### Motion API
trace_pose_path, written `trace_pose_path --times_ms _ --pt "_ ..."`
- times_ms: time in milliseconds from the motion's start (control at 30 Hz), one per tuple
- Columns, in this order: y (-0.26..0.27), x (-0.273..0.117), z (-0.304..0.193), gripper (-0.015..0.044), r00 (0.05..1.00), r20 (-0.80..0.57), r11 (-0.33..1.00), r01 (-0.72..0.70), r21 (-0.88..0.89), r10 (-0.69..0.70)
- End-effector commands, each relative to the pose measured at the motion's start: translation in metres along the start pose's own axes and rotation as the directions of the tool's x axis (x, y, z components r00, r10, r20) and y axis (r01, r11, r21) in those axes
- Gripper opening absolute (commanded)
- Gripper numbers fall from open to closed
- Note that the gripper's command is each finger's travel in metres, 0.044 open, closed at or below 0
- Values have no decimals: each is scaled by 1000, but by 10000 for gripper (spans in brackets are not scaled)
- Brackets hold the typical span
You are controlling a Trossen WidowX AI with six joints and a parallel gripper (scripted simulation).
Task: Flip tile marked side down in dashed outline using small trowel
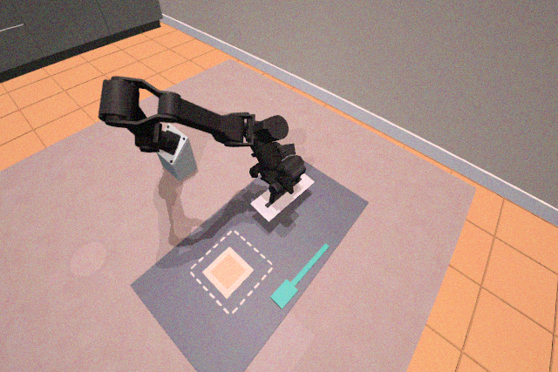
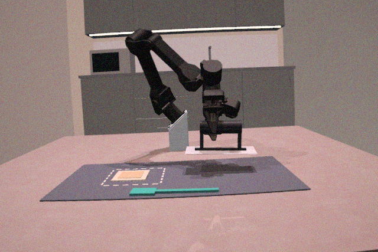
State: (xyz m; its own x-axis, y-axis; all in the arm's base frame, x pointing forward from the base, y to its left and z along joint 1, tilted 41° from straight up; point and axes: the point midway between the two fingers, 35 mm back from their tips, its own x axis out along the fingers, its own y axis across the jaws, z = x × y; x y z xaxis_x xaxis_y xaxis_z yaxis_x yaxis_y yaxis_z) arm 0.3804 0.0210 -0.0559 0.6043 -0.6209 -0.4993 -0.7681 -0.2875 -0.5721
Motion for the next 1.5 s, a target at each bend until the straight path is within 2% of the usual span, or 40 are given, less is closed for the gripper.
trace_pose_path --times_ms 0,833,1467 --pt "-2 -5 11 0 1000 -12 999 13 35 -13" --pt "50 -27 76 0 987 -144 984 95 149 -74" --pt "60 -18 78 0 986 -147 983 99 151 -77"
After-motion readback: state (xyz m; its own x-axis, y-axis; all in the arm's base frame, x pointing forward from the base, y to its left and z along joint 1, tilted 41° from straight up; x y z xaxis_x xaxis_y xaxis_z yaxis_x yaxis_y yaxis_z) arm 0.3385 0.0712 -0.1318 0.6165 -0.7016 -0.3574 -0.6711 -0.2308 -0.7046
